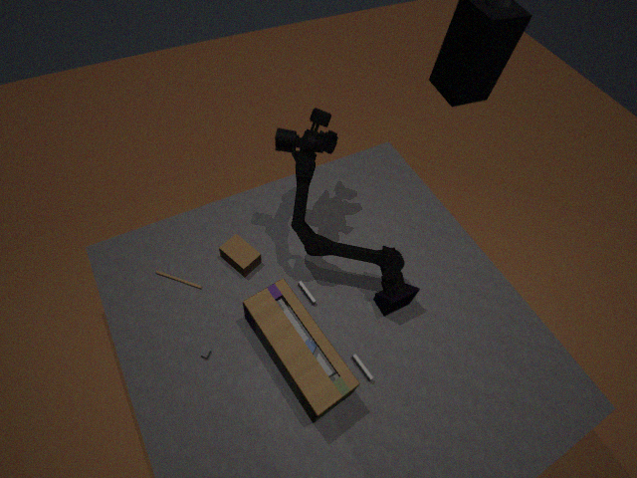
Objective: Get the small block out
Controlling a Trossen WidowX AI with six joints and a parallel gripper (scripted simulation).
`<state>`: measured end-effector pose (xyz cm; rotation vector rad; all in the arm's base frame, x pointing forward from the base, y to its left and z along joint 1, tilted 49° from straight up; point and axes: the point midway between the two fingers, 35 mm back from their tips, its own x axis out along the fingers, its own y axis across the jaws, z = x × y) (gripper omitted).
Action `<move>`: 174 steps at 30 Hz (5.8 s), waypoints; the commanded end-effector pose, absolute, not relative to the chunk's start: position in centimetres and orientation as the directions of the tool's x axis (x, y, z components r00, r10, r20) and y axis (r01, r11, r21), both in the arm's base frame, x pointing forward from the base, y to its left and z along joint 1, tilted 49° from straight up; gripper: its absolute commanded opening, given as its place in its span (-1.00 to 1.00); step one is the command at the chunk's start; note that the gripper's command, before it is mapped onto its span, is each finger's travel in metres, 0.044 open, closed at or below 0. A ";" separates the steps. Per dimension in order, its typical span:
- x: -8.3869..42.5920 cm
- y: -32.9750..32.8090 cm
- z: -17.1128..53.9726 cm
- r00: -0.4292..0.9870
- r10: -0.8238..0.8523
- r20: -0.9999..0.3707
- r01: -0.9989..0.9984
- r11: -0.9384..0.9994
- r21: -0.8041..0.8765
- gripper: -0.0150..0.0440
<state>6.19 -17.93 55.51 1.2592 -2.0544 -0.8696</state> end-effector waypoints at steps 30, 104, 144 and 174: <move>-20.3 8.6 53.9 -0.986 0.077 0.148 -0.134 0.163 -0.978 0.86; 28.2 13.3 7.9 0.042 -0.478 -0.877 0.963 0.253 -0.092 0.86; 29.2 9.9 5.6 0.036 -0.488 -0.872 0.969 0.231 -0.089 0.86; 29.6 7.5 3.3 0.032 -0.489 -0.872 0.970 0.227 -0.091 0.86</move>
